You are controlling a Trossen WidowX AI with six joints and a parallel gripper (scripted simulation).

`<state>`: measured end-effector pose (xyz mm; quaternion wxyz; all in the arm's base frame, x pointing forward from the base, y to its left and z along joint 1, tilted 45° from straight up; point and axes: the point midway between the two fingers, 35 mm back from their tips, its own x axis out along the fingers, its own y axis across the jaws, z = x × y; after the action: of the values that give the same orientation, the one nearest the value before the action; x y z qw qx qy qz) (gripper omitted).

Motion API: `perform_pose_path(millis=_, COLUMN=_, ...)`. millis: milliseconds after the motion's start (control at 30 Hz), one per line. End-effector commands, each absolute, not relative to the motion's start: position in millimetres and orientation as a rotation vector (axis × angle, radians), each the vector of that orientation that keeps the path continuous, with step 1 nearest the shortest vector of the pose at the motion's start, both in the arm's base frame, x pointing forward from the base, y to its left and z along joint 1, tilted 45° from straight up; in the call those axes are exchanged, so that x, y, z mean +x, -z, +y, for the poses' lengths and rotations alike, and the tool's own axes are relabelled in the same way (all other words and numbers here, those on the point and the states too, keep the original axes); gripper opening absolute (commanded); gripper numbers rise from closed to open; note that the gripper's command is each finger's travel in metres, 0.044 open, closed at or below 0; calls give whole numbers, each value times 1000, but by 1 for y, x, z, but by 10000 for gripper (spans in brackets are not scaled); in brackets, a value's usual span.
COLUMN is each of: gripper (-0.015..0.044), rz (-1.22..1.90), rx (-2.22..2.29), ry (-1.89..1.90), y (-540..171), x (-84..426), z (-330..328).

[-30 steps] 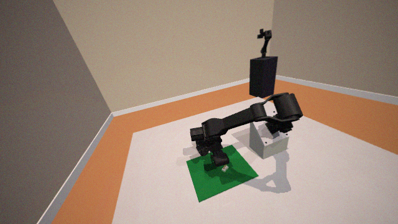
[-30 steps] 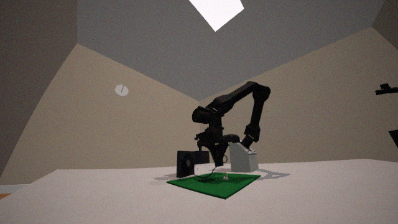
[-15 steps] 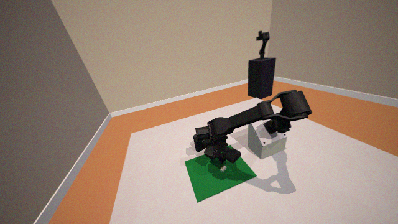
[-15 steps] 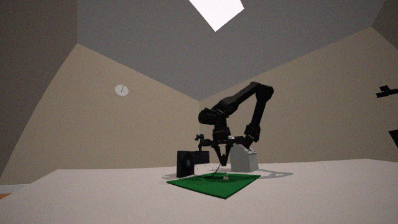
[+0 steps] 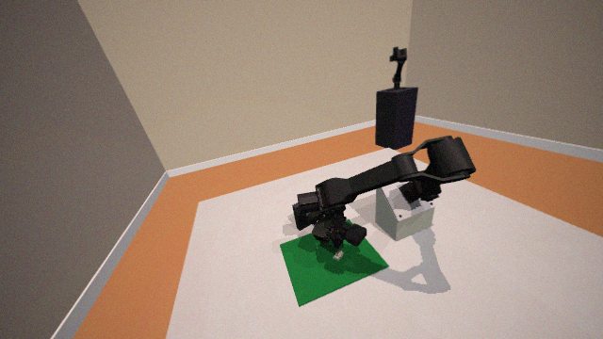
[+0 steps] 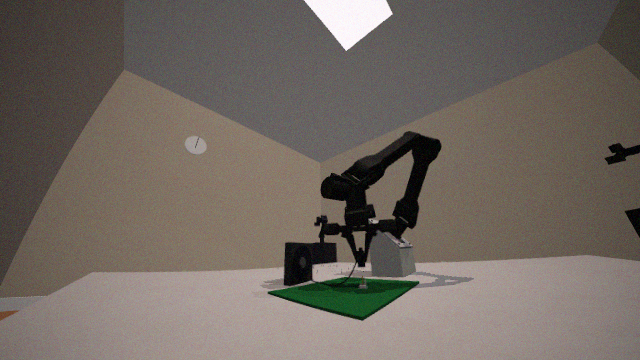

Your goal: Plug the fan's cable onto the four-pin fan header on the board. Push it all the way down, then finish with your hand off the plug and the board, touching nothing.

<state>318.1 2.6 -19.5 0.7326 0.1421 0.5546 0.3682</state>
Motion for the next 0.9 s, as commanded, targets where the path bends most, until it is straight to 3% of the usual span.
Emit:
perform_pose_path(millis=0, gripper=0, rz=1215, rx=306, ry=-813, y=18, x=320, z=2)
perform_pose_path(millis=867, gripper=0, rz=1219, rx=314, ry=-808, y=33, x=326, z=18)
